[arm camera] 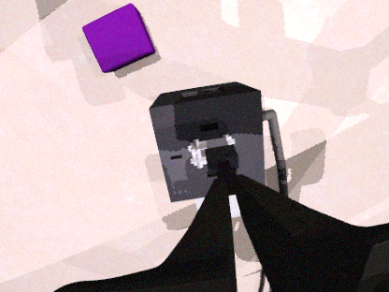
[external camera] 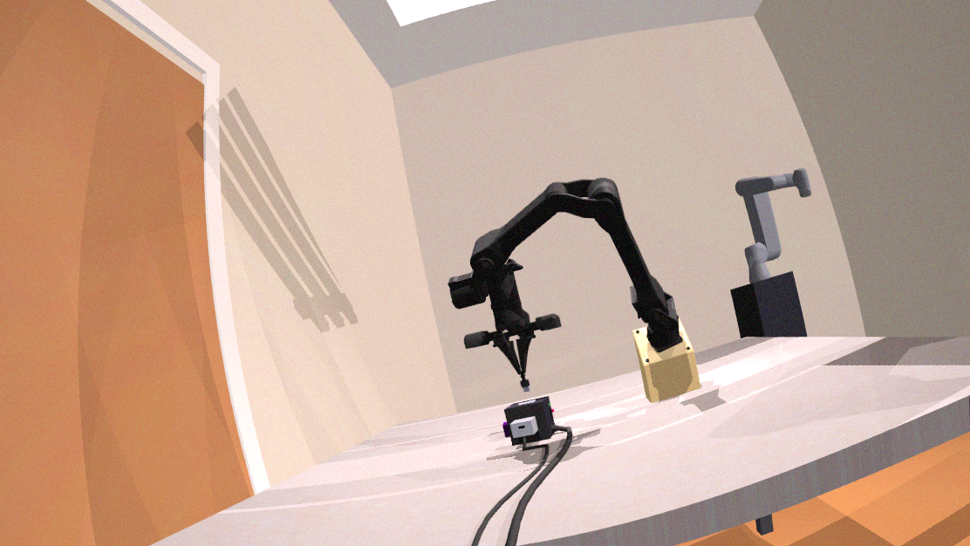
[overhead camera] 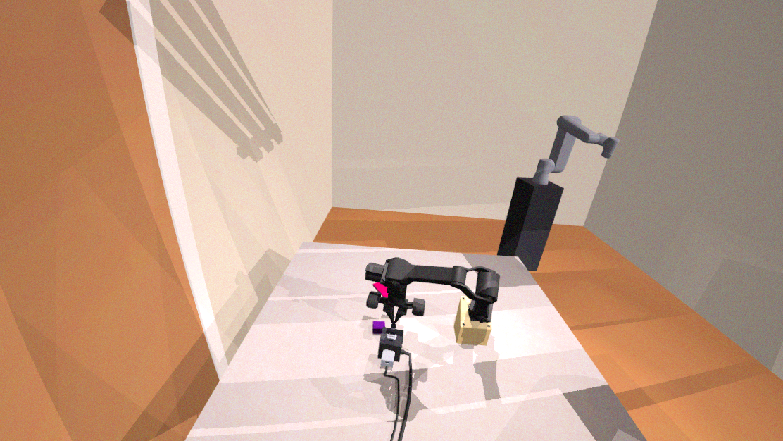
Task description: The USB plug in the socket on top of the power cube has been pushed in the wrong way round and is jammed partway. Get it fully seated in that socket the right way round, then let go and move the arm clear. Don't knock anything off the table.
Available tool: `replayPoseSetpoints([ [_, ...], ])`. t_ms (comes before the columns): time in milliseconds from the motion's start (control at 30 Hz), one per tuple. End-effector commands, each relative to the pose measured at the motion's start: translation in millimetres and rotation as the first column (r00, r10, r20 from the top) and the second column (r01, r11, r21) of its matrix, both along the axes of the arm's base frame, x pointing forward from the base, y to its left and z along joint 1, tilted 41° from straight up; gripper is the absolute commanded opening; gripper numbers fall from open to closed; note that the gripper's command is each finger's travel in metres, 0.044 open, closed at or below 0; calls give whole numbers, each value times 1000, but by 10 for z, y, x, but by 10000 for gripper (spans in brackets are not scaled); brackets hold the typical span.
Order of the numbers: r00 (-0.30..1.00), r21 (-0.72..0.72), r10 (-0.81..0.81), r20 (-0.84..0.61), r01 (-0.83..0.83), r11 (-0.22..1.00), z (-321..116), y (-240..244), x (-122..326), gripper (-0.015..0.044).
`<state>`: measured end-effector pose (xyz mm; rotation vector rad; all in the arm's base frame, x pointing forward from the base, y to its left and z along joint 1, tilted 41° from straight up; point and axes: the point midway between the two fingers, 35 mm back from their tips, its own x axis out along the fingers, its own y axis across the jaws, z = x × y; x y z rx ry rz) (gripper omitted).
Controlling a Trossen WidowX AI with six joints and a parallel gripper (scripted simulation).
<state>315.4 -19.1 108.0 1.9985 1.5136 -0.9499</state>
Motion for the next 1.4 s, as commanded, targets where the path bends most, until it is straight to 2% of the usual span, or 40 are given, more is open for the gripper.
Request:
replayPoseSetpoints([
  [0,1000,7,0,3,0,1000,-5,8,6,0],
  [1367,1000,44,-3,14,3,999,-23,56,26,0],
])
